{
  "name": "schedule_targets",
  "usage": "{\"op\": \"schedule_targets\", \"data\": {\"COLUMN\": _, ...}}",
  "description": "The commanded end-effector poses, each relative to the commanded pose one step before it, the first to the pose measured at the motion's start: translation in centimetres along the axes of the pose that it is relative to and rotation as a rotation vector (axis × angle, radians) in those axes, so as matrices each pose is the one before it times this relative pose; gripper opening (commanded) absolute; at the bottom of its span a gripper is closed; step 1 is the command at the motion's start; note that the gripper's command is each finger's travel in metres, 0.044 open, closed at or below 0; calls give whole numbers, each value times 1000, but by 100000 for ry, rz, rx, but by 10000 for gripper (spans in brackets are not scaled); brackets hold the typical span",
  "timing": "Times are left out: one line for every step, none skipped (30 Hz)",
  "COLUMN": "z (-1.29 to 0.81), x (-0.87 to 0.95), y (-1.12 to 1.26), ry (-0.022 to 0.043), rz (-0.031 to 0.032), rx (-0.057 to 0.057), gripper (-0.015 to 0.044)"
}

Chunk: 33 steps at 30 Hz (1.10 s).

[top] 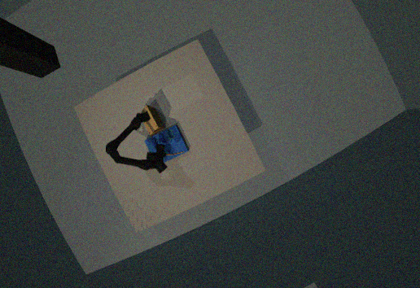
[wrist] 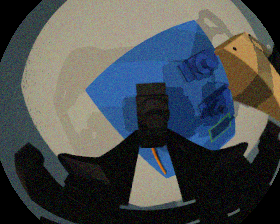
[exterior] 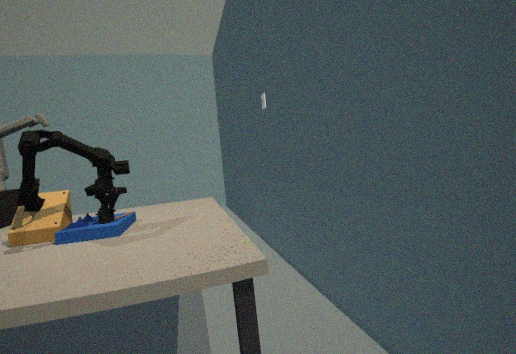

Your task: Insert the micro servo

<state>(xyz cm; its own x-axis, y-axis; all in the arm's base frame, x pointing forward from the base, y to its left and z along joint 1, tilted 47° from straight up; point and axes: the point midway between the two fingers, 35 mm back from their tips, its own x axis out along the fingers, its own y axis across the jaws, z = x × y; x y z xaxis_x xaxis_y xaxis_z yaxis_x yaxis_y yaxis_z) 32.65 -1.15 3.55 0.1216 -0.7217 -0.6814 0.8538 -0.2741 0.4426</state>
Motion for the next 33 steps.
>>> {"op": "schedule_targets", "data": {"z": 41, "x": -56, "y": 41, "ry": -334, "rz": 329, "rx": -263, "gripper": 65}}
{"op": "schedule_targets", "data": {"z": -11, "x": -202, "y": 1, "ry": 20, "rz": -13, "rx": -2, "gripper": 39}}
{"op": "schedule_targets", "data": {"z": -12, "x": -267, "y": 0, "ry": 24, "rz": -15, "rx": -3, "gripper": 13}}
{"op": "schedule_targets", "data": {"z": -8, "x": -350, "y": -10, "ry": 25, "rz": -18, "rx": -4, "gripper": 0}}
{"op": "schedule_targets", "data": {"z": 18, "x": -454, "y": -39, "ry": 22, "rz": -20, "rx": -6, "gripper": 0}}
{"op": "schedule_targets", "data": {"z": 80, "x": -577, "y": -96, "ry": 11, "rz": -20, "rx": -9, "gripper": 0}}
{"op": "schedule_targets", "data": {"z": 155, "x": -576, "y": -149, "ry": -10, "rz": -13, "rx": -10, "gripper": 0}}
{"op": "schedule_targets", "data": {"z": 166, "x": -356, "y": -141, "ry": -18, "rz": -5, "rx": -9, "gripper": 0}}
{"op": "schedule_targets", "data": {"z": 94, "x": -88, "y": -69, "ry": -8, "rz": -2, "rx": -5, "gripper": 0}}
{"op": "schedule_targets", "data": {"z": 53, "x": -20, "y": -36, "ry": -3, "rz": -1, "rx": -3, "gripper": 0}}
{"op": "schedule_targets", "data": {"z": 38, "x": -8, "y": -20, "ry": -2, "rz": -1, "rx": -2, "gripper": 0}}
{"op": "schedule_targets", "data": {"z": 8, "x": 0, "y": 25, "ry": 0, "rz": 1, "rx": 1, "gripper": 0}}
{"op": "schedule_targets", "data": {"z": 16, "x": 0, "y": 47, "ry": -1, "rz": 2, "rx": 1, "gripper": 0}}
{"op": "schedule_targets", "data": {"z": 3, "x": 0, "y": -75, "ry": 0, "rz": -3, "rx": -3, "gripper": 0}}
{"op": "schedule_targets", "data": {"z": 5, "x": 1, "y": -131, "ry": 0, "rz": -5, "rx": -4, "gripper": 0}}
{"op": "schedule_targets", "data": {"z": 7, "x": 1, "y": -196, "ry": 0, "rz": -8, "rx": -7, "gripper": 0}}
{"op": "schedule_targets", "data": {"z": 2, "x": -2, "y": -273, "ry": 8, "rz": -14, "rx": -10, "gripper": 0}}
{"op": "schedule_targets", "data": {"z": 5, "x": -1, "y": -290, "ry": 6, "rz": -14, "rx": -11, "gripper": 0}}
{"op": "schedule_targets", "data": {"z": 9, "x": 0, "y": -322, "ry": 3, "rz": -14, "rx": -11, "gripper": 0}}
{"op": "schedule_targets", "data": {"z": 15, "x": 3, "y": -369, "ry": -1, "rz": -14, "rx": -12, "gripper": 0}}
{"op": "schedule_targets", "data": {"z": 18, "x": 5, "y": -346, "ry": -5, "rz": -11, "rx": -11, "gripper": 0}}
{"op": "schedule_targets", "data": {"z": 14, "x": 4, "y": -217, "ry": -5, "rz": -6, "rx": -6, "gripper": 0}}
{"op": "schedule_targets", "data": {"z": 5, "x": 1, "y": -73, "ry": -2, "rz": -2, "rx": -2, "gripper": 0}}
{"op": "schedule_targets", "data": {"z": -75, "x": 0, "y": -46, "ry": 5, "rz": -2, "rx": 0, "gripper": 0}}
{"op": "schedule_targets", "data": {"z": -153, "x": -1, "y": -93, "ry": 10, "rz": -5, "rx": 1, "gripper": 0}}
{"op": "schedule_targets", "data": {"z": -221, "x": -1, "y": -134, "ry": 14, "rz": -7, "rx": 2, "gripper": 0}}
{"op": "schedule_targets", "data": {"z": -290, "x": -1, "y": -177, "ry": 17, "rz": -8, "rx": 2, "gripper": 0}}
{"op": "schedule_targets", "data": {"z": -360, "x": -1, "y": -221, "ry": 21, "rz": -10, "rx": 3, "gripper": 0}}
{"op": "schedule_targets", "data": {"z": -425, "x": -2, "y": -261, "ry": 25, "rz": -11, "rx": 4, "gripper": 0}}
{"op": "schedule_targets", "data": {"z": -455, "x": -2, "y": -281, "ry": 26, "rz": -12, "rx": 5, "gripper": 0}}
{"op": "schedule_targets", "data": {"z": -461, "x": -2, "y": -285, "ry": 27, "rz": -12, "rx": 5, "gripper": 0}}
{"op": "schedule_targets", "data": {"z": -461, "x": -2, "y": -286, "ry": 27, "rz": -11, "rx": 6, "gripper": 0}}
{"op": "schedule_targets", "data": {"z": -461, "x": -2, "y": -285, "ry": 27, "rz": -11, "rx": 6, "gripper": 0}}
